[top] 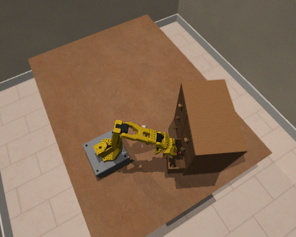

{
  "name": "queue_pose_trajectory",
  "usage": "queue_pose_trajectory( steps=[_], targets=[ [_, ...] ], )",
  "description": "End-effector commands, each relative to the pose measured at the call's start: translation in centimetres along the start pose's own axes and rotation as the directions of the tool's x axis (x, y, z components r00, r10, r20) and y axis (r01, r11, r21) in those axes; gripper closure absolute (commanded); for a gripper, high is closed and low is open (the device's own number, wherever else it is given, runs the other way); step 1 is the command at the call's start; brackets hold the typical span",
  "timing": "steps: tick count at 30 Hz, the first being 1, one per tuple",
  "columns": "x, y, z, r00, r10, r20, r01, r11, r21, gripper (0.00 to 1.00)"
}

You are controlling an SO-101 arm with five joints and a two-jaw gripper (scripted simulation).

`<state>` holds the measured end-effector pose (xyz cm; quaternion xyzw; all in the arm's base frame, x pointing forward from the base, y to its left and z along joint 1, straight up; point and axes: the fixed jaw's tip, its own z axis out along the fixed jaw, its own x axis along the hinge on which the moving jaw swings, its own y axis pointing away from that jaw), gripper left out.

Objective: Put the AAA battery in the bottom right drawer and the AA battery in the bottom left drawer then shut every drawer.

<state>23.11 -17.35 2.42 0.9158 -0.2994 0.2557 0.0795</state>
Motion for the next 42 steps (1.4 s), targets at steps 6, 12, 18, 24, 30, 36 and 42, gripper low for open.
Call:
queue_pose_trajectory(
  steps=[6,12,18,24,30,36,42],
  targets=[
    [-0.69,0.20,0.42,1.000,-0.003,0.014,0.003,1.000,-0.003,1.00],
    [-0.81,0.22,0.50,1.000,-0.002,0.014,0.002,1.000,-0.003,1.00],
    [-0.84,0.23,0.52,1.000,-0.002,0.014,0.002,1.000,-0.003,1.00],
    [-0.84,0.23,0.52,1.000,-0.002,0.014,0.002,1.000,-0.003,1.00],
    [-0.84,0.23,0.52,1.000,-0.002,0.014,0.002,1.000,-0.003,0.98],
    [-0.84,0.23,0.52,1.000,-0.002,0.014,0.002,1.000,-0.003,0.96],
    [-0.84,0.23,0.52,1.000,-0.002,0.014,0.002,1.000,-0.003,0.94]
  ],
)
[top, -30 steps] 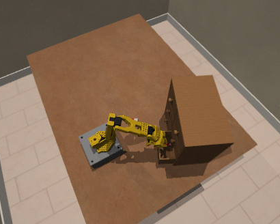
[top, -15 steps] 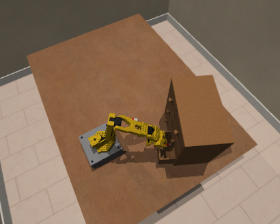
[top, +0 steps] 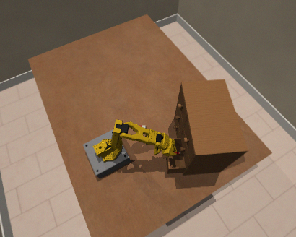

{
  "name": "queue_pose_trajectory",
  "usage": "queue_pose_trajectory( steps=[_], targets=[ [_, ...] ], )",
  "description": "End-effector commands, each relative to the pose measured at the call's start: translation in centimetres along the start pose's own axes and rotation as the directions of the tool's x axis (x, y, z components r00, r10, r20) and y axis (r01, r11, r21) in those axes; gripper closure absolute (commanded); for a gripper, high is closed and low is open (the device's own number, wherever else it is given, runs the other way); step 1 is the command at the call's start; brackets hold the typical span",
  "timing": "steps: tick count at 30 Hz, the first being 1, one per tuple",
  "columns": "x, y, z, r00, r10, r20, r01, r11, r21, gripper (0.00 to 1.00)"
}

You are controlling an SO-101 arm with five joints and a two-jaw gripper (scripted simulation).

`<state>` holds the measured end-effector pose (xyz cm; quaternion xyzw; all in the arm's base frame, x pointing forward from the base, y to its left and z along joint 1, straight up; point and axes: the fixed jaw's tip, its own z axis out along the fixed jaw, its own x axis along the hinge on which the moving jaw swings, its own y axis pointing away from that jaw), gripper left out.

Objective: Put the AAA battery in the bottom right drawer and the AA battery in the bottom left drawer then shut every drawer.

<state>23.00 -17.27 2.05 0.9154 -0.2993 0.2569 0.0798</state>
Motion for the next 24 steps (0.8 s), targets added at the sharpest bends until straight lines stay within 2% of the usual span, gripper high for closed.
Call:
queue_pose_trajectory(
  steps=[1,24],
  targets=[
    [-0.53,0.23,0.27,1.000,-0.002,0.017,0.002,1.000,-0.003,0.94],
    [-0.53,0.23,0.27,1.000,-0.002,0.017,0.002,1.000,-0.003,0.82]
  ],
)
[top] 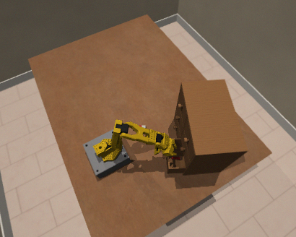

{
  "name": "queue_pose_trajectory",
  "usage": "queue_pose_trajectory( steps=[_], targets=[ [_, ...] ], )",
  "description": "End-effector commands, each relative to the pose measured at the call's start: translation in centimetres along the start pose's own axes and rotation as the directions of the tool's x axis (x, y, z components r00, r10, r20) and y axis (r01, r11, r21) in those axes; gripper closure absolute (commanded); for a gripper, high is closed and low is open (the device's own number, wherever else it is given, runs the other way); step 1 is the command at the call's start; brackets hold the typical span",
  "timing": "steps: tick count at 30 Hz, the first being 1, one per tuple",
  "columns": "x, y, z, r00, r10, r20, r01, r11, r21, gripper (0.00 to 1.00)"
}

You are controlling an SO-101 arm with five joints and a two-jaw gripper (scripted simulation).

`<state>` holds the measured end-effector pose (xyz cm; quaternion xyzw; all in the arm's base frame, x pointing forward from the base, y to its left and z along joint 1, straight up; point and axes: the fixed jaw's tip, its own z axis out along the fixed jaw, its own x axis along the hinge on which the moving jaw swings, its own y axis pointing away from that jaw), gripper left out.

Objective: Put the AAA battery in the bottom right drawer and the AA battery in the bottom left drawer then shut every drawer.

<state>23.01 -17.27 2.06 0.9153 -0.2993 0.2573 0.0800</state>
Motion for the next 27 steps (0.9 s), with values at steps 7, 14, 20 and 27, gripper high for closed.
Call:
queue_pose_trajectory(
  steps=[7,14,20,27],
  targets=[
    [-0.5,0.2,0.3,1.000,-0.002,0.018,0.002,1.000,-0.003,0.78],
    [-0.1,0.2,-0.3,1.000,0.002,0.018,-0.001,1.000,-0.003,0.77],
    [0.7,0.2,-1.6,1.000,0.008,0.018,-0.008,1.000,-0.003,0.77],
    [1.3,0.2,-2.8,1.000,0.014,0.018,-0.014,1.000,-0.003,0.77]
  ],
)
